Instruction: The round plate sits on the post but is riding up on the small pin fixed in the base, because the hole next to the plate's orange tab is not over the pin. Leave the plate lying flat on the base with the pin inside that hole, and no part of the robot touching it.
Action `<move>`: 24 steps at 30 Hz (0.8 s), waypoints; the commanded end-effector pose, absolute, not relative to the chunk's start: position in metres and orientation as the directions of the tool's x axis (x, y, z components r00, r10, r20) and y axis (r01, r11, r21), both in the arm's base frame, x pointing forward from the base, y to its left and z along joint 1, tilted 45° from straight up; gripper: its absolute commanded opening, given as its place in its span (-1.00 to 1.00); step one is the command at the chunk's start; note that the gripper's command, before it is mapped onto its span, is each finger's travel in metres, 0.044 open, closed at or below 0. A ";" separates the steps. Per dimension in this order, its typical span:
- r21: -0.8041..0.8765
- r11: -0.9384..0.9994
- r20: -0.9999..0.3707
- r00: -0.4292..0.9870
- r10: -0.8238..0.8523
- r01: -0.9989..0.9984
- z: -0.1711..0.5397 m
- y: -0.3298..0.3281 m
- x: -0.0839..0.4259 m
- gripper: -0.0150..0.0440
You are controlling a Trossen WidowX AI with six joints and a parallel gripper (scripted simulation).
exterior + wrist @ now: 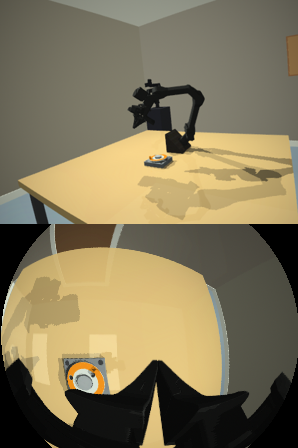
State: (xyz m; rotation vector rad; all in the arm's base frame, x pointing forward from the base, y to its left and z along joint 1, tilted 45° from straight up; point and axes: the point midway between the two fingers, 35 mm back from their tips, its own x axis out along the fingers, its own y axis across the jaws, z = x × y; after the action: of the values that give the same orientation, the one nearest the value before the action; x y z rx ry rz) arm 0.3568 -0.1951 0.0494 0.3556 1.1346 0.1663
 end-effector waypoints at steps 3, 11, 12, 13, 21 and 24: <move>0.618 0.784 -0.783 0.044 0.620 -0.054 -0.001 -0.105 0.320 -0.49; 0.699 0.713 -0.714 -0.084 0.695 -0.053 -0.007 -0.076 0.313 -0.49; 0.699 0.713 -0.714 -0.084 0.695 -0.053 -0.008 -0.076 0.313 -0.49; 0.699 0.713 -0.714 -0.084 0.695 -0.053 -0.010 -0.074 0.313 -0.49; 0.700 0.712 -0.714 -0.083 0.696 -0.053 -0.036 -0.047 0.312 -0.49; 0.701 0.712 -0.713 -0.083 0.696 -0.053 -0.041 -0.042 0.312 -0.49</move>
State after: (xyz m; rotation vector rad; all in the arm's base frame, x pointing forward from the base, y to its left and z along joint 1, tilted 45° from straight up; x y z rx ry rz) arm 0.3143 -0.0495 -0.0326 0.5293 1.5357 0.6734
